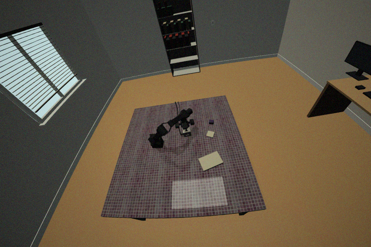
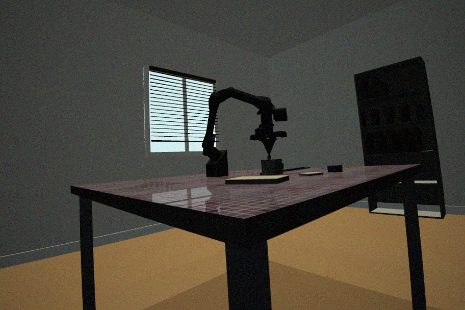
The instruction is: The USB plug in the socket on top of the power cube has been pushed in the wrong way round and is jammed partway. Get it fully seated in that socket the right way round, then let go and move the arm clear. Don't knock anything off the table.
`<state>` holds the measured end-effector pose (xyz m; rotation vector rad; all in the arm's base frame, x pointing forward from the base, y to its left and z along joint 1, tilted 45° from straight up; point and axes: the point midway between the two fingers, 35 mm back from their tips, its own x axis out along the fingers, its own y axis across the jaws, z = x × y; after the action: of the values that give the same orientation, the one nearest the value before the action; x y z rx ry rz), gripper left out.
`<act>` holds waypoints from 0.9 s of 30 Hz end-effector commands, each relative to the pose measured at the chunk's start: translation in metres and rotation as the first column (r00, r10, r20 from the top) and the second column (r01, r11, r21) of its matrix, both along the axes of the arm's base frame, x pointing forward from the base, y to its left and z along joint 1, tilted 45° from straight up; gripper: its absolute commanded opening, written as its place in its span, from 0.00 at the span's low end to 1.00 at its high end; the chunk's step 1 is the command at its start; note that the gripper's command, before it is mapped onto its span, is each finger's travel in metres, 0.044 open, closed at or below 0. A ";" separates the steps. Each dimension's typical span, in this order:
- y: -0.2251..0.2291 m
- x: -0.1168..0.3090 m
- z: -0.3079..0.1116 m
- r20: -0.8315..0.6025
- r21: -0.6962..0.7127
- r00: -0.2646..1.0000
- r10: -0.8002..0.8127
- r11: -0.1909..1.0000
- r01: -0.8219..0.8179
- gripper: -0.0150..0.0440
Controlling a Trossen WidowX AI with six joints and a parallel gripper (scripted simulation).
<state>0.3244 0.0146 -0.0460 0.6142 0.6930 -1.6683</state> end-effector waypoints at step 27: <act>-0.003 0.000 -0.003 0.001 -0.001 1.000 0.004 1.000 -0.004 0.25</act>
<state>0.3241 0.0130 -0.0481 0.6152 0.6932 -1.6663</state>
